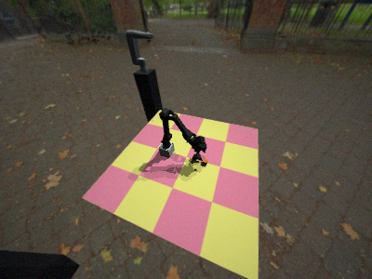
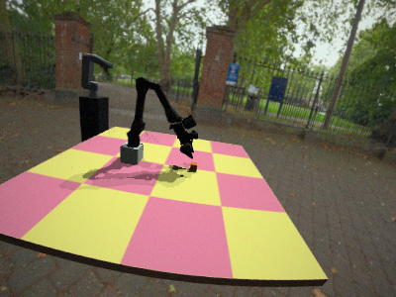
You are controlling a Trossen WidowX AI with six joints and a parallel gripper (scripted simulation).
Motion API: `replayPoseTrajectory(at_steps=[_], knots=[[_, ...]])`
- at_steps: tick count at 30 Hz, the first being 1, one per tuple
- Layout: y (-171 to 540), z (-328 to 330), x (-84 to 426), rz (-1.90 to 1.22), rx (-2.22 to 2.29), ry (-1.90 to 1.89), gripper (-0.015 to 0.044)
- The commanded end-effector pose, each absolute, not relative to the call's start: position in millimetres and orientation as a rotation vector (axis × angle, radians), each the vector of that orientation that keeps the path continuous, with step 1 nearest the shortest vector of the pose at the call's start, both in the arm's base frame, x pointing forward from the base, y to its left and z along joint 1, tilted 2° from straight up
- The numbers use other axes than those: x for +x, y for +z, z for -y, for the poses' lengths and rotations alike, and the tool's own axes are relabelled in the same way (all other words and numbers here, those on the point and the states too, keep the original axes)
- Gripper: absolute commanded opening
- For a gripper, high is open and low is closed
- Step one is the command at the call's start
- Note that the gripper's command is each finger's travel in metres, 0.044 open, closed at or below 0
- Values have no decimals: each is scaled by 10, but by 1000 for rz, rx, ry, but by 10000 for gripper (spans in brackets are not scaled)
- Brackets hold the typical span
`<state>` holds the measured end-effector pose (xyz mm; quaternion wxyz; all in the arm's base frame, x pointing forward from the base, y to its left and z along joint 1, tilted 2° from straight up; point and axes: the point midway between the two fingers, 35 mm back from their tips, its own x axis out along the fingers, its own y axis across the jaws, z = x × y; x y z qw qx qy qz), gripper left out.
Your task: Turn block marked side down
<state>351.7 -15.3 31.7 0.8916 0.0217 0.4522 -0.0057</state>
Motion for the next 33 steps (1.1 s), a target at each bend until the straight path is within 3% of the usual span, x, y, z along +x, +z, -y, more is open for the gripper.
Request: replayPoseTrajectory(at_steps=[1, 18, 33], knots=[[304, 144, 3480, -968, 42, -3, 440], [542, 167, 3864, -1510, 44, 8, 440], [209, 133, 3875, -1533, 44, 9, 440]])
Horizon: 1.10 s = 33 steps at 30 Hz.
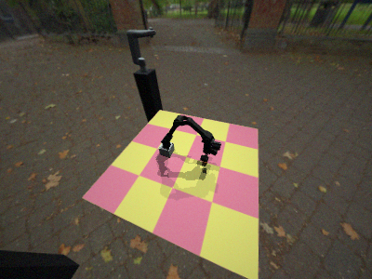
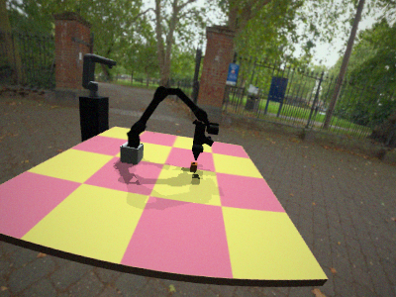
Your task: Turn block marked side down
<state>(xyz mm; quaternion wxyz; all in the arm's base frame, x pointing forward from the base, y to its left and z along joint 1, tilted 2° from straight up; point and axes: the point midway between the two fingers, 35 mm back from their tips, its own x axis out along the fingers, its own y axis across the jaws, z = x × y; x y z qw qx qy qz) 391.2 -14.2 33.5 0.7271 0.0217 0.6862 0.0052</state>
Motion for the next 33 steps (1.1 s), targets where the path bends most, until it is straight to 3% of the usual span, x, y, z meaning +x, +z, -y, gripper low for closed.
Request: replayPoseTrajectory(at_steps=[1, 30, 33], knots=[[209, 133, 3875, -1533, 44, 9, 440], [-268, 128, 3892, -1533, 44, 9, 440], [-268, 128, 3892, -1533, 44, 9, 361]])
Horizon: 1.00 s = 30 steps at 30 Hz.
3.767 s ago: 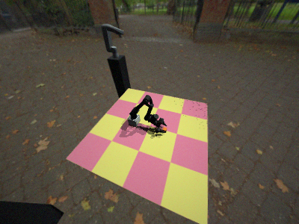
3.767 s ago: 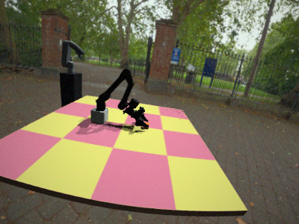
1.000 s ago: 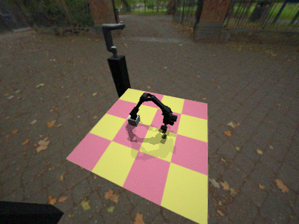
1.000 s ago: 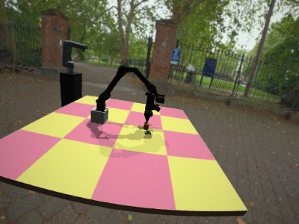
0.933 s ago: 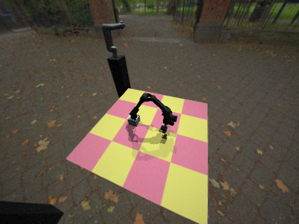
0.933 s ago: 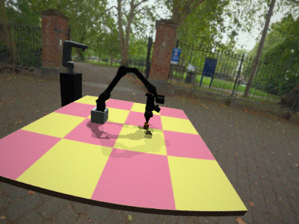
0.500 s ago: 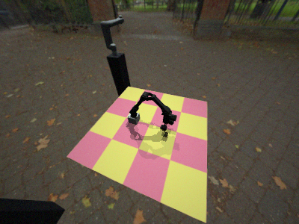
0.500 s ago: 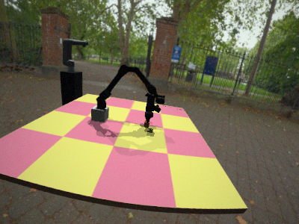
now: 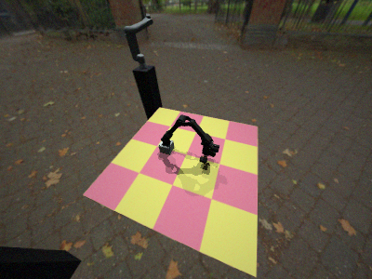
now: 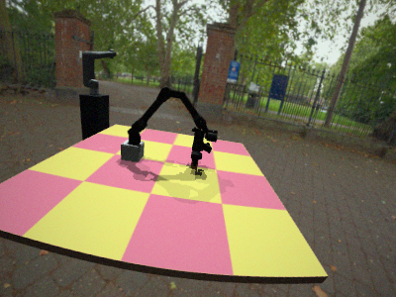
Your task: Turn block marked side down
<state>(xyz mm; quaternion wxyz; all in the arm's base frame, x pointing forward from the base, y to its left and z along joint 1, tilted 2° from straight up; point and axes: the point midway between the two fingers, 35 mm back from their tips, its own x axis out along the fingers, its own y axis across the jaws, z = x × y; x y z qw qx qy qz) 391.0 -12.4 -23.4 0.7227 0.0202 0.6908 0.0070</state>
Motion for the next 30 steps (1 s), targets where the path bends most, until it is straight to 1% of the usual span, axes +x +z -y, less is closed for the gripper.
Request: replayPoseTrajectory(at_steps=[1, 6, 24, 27, 30], knots=[[-268, 128, 3892, -1533, 44, 9, 335], [-268, 128, 3892, -1533, 44, 9, 204], [-268, 128, 3892, -1533, 44, 9, 84], [-158, 132, 3892, -1533, 44, 9, 5], [20, 138, 3883, -1533, 44, 9, 0]])
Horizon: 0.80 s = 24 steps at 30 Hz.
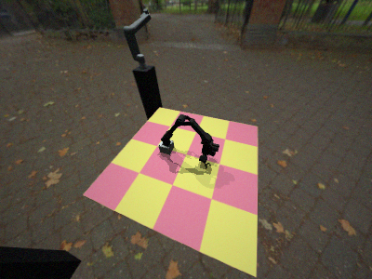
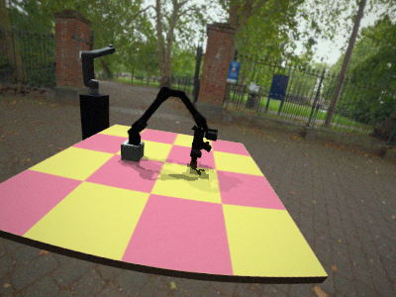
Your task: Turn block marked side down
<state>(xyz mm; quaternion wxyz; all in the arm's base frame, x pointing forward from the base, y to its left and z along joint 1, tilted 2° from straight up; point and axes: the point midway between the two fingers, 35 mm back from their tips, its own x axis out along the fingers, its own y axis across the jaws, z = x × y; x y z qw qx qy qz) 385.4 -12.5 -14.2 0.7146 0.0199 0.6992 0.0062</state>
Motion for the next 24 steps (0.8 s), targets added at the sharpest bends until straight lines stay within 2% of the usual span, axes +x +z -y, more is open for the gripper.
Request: replayPoseTrajectory(at_steps=[1, 24], knots=[[32, 138, 3882, -1533, 44, 9, 0], [-86, 139, 3913, -1235, 43, 1, 0]])
